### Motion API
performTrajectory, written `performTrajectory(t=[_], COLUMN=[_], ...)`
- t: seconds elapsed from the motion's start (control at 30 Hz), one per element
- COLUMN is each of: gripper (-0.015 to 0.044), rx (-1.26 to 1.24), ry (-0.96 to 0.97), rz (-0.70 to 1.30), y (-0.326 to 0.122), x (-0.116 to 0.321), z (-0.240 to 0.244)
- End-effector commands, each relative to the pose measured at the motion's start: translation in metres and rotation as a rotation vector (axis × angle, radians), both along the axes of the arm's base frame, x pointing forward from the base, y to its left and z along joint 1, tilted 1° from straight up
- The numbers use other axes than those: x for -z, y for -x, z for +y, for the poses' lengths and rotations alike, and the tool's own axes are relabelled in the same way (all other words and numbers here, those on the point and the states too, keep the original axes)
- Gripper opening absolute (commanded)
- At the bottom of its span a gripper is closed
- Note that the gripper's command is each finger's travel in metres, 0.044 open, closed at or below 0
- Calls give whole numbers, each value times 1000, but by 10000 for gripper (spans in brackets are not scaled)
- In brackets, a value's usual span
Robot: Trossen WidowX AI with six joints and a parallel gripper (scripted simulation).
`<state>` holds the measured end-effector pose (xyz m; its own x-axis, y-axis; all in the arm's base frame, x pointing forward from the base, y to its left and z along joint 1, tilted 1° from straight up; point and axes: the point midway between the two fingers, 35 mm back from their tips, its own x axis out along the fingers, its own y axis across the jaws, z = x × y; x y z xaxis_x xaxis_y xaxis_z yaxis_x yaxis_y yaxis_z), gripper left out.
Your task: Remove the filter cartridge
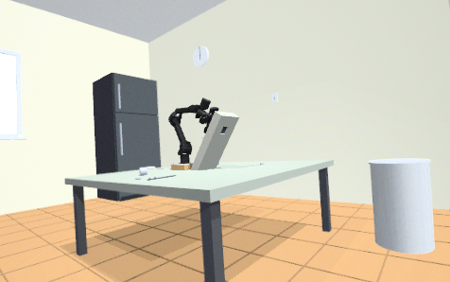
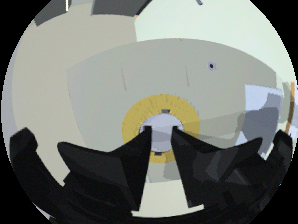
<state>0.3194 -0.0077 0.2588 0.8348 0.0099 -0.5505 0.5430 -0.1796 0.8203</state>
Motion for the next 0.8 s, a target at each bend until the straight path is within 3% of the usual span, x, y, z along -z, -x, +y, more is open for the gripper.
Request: performTrajectory(t=[0.0,0.1,0.77], gripper=[56,0,0], rx=[1,1,-314], ry=[0,0,482], rz=[-4,-4,-9], y=[-1,-1,-7], x=[-1,-1,3], z=[0,0,0])
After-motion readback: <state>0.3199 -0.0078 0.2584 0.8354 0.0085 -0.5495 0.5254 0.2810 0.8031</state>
